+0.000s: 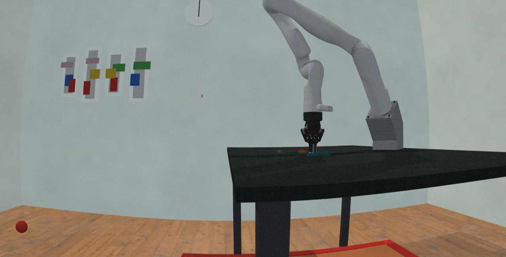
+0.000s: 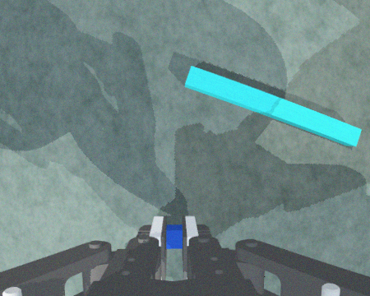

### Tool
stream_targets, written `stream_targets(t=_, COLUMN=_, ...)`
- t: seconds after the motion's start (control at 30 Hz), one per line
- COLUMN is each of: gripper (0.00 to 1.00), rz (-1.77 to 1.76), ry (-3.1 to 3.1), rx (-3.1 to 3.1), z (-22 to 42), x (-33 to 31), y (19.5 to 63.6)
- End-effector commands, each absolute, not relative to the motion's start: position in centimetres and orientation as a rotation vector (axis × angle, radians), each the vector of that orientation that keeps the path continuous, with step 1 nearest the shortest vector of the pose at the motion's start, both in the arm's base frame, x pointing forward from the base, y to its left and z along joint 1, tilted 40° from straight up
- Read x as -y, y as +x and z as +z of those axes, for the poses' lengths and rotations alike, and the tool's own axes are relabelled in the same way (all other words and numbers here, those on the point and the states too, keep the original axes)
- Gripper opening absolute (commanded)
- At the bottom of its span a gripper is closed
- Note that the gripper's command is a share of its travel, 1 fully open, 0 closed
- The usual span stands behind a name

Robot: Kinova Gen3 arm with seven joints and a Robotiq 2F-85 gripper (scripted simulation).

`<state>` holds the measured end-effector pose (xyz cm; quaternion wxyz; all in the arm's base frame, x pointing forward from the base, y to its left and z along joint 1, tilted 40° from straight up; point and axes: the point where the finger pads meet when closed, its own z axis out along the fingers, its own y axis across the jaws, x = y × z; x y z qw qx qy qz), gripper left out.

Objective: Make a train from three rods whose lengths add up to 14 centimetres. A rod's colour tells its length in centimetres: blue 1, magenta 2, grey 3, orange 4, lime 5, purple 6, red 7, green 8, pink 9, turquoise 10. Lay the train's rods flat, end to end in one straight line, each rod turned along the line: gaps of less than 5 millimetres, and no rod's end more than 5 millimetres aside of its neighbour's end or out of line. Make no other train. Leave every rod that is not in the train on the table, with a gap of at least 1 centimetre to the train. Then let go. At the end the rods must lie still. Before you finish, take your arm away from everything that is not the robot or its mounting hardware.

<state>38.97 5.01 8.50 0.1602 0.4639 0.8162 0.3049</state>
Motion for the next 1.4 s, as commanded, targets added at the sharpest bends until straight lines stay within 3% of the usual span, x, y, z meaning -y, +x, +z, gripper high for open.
stream_targets(t=0.0, gripper=0.05, rz=0.873, ry=1.324, rx=-2.337, z=8.37, x=-5.2, y=38.92)
stream_targets(t=1.2, gripper=0.05, rz=0.873, ry=1.324, rx=-2.337, z=8.36, x=-5.2, y=38.92)
stream_targets(t=1.37, gripper=0.12, rz=0.873, ry=1.324, rx=-2.337, z=8.36, x=-5.2, y=38.92)
